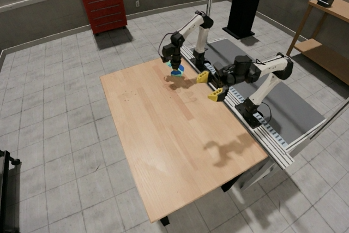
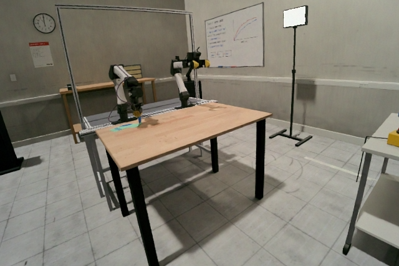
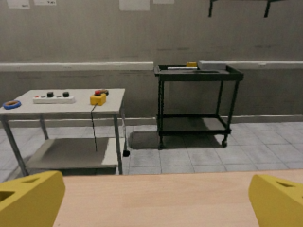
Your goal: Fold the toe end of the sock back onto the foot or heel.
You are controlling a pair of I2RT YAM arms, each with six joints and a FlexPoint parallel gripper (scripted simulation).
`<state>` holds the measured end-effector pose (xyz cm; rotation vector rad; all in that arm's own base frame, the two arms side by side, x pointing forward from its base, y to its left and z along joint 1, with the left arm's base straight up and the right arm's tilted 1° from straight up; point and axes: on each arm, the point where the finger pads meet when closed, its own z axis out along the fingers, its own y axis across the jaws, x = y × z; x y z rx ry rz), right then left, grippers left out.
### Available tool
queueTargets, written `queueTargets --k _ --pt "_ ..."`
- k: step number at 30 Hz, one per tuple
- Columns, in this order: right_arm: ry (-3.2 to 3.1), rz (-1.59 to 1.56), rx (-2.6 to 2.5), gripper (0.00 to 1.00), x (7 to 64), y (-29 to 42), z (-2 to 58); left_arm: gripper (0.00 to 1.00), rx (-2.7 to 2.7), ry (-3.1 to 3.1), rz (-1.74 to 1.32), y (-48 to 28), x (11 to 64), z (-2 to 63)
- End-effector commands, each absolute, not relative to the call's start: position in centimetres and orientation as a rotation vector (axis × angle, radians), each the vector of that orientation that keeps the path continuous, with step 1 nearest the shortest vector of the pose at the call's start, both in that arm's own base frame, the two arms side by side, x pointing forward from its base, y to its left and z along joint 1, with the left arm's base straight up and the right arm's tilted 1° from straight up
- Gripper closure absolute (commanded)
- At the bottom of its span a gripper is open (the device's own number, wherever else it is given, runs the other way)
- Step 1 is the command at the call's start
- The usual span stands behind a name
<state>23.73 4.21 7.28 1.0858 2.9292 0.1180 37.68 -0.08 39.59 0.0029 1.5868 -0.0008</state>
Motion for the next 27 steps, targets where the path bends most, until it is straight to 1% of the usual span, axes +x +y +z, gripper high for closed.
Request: queueTargets --k 1,3,10,11,17,18,20,27 --pt "2.922 0.174 1.069 0.95 23.7 4.0 7.4 0.0 0.0 1.571 0.0 0.0 37.5 40.2" --pt "2.953 0.144 1.079 0.95 23.3 4.3 6.4 0.0 0.0 1.571 0.0 0.0 37.5 40.2" --pt "2.926 0.161 1.083 0.95 23.9 4.3 7.1 0.0 0.0 1.571 0.0 0.0 37.5 40.2" --pt "2.905 0.262 1.012 0.95 23.6 4.1 7.4 0.0 0.0 1.571 0.0 0.0 37.5 40.2" --pt "2.868 0.406 0.982 0.95 22.5 2.9 7.4 0.0 0.0 1.571 0.0 0.0 37.5 40.2" --pt "2.877 0.339 1.053 0.95 22.5 2.7 7.3 0.0 0.0 1.571 0.0 0.0 37.5 40.2" --pt "2.904 0.318 1.067 0.95 22.1 3.0 6.4 0.0 0.0 1.571 0.0 0.0 37.5 40.2" --pt "2.873 0.33 1.062 0.95 22.8 2.9 7.3 0.0 0.0 1.571 0.0 0.0 37.5 40.2"
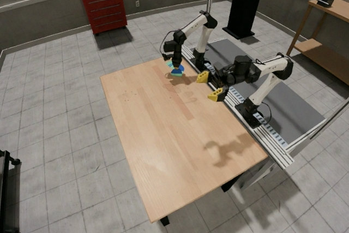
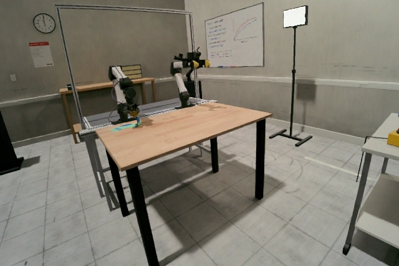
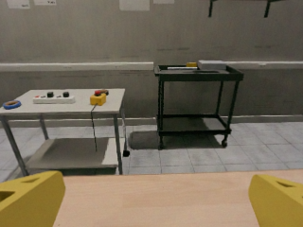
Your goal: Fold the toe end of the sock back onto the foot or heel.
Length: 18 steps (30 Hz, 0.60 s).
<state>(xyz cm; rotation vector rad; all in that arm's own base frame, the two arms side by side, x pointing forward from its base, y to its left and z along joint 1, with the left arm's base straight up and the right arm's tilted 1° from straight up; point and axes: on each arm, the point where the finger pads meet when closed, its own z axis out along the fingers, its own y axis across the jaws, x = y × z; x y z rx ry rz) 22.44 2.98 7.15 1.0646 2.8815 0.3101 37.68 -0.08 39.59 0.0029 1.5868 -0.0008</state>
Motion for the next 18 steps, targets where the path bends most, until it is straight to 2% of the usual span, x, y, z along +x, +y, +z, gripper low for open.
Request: queueTargets --k 1,6,17,18 --pt "2.849 0.432 0.98 0.95 22.4 2.9 7.2 0.0 0.0 1.571 0.0 0.0 37.5 40.2" --pt "2.813 0.55 0.953 0.95 21.5 1.9 6.8 0.0 0.0 1.571 0.0 0.0 37.5 40.2" --pt "2.813 0.491 1.034 0.95 21.7 1.7 6.8 0.0 0.0 1.571 0.0 0.0 37.5 40.2" --pt "2.786 0.571 0.953 0.95 21.4 1.7 6.5 0.0 0.0 1.571 0.0 0.0 37.5 40.2"
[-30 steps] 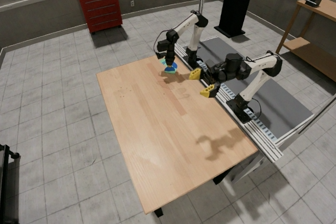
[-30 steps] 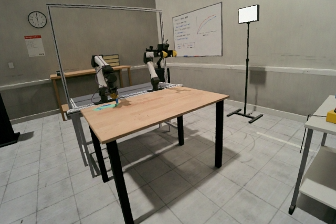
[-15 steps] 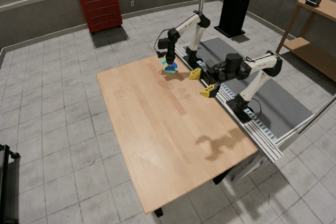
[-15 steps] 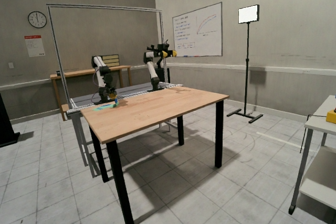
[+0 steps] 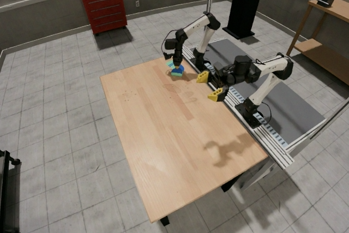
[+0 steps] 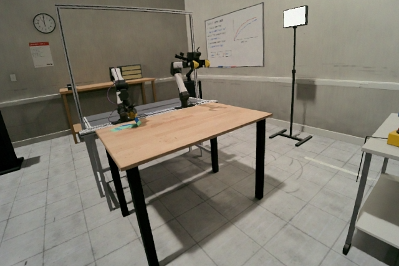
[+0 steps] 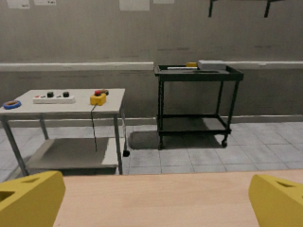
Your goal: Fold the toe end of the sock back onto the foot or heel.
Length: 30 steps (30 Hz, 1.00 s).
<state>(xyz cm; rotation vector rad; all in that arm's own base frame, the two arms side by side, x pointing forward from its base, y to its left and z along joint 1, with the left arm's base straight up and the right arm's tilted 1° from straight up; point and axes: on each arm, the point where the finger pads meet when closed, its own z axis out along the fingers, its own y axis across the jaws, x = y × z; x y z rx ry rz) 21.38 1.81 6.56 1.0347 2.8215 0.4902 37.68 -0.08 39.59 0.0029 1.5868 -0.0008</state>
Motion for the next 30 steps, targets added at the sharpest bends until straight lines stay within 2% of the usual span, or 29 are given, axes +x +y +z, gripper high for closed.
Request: queueTargets --k 1,5,16,22,30 --pt "2.779 0.59 0.945 0.95 21.3 1.5 6.3 0.0 0.0 1.571 0.0 0.0 37.5 40.2" --pt "2.758 0.668 0.933 0.95 20.6 0.8 5.4 0.0 0.0 1.571 0.0 0.0 37.5 40.2" --pt "2.763 0.607 1.02 0.95 20.7 0.5 5.7 0.0 0.0 1.571 0.0 0.0 37.5 40.2" --pt "2.726 0.73 0.944 0.95 20.0 0.0 3.6 0.0 0.0 1.571 0.0 0.0 37.5 40.2" --pt "2.717 0.687 0.979 0.95 20.8 -0.3 4.6 0.0 0.0 1.571 0.0 0.0 37.5 40.2"
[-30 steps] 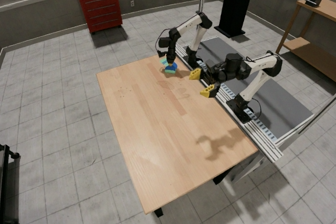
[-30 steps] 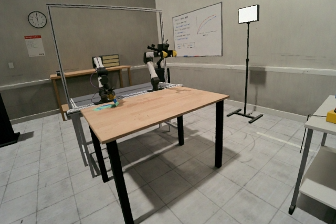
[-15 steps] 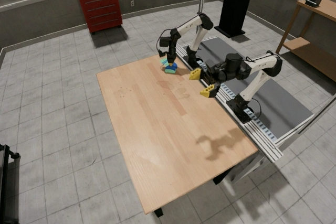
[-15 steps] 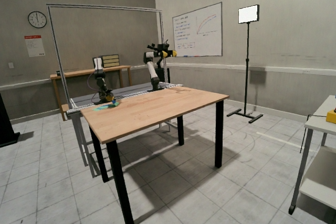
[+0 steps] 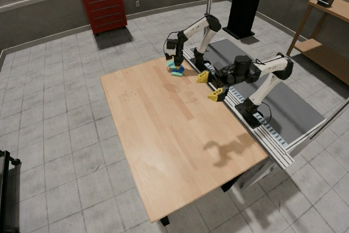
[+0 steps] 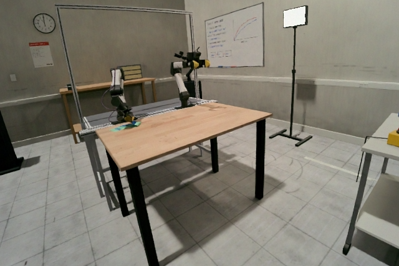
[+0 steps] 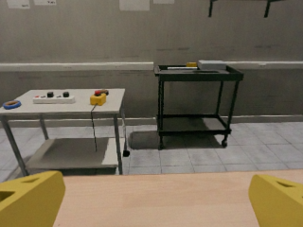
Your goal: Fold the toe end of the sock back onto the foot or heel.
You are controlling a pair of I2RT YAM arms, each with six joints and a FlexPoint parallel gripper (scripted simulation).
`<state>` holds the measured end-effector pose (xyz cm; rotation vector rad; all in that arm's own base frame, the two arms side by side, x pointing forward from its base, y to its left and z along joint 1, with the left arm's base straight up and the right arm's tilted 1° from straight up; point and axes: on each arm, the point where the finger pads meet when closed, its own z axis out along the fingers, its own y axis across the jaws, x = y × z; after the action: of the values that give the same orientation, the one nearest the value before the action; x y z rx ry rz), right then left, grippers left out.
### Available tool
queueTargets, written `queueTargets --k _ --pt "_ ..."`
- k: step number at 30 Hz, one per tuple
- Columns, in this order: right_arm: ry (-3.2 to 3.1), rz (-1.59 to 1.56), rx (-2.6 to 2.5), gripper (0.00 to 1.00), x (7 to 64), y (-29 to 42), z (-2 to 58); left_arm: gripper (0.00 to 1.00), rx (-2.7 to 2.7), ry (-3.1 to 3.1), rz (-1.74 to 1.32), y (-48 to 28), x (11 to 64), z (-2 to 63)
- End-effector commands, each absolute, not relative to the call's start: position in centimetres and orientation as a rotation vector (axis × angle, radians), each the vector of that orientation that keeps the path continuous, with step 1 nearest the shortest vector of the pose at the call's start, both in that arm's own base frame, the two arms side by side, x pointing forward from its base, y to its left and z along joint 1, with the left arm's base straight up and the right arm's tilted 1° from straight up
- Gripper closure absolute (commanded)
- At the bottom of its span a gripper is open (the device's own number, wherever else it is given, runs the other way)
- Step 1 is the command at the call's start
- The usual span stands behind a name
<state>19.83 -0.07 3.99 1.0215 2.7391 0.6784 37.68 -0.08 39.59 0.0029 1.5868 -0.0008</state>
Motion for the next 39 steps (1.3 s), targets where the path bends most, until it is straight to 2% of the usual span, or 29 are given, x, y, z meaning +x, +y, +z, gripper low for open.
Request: queueTargets --k 1,9,16,17,27,28,39 --pt "2.717 0.687 0.979 0.95 20.8 -0.3 4.6 0.0 0.0 1.571 0.0 0.0 37.5 40.2" --pt "2.709 0.725 0.971 0.95 19.9 -0.4 1.9 0.0 0.0 1.571 0.0 0.0 37.5 40.2" --pt "2.745 0.7 1.01 0.95 19.3 -0.3 1.7 0.0 0.0 1.571 0.0 0.0 37.5 40.2" --pt "2.744 0.7 1.013 0.61 19.3 -0.3 1.7 0.0 0.0 1.571 0.0 0.0 37.5 40.2" --pt "2.742 0.7 1.016 0.61 19.3 -0.3 1.7 0.0 0.0 1.571 0.0 0.0 37.5 40.2" --pt "2.72 0.688 0.975 0.61 19.7 -1.0 3.9 0.0 0.0 1.571 0.0 0.0 37.5 40.2" --pt "2.724 0.724 0.968 0.61 18.8 -1.4 6.1 0.0 0.0 1.571 0.0 0.0 37.5 40.2"
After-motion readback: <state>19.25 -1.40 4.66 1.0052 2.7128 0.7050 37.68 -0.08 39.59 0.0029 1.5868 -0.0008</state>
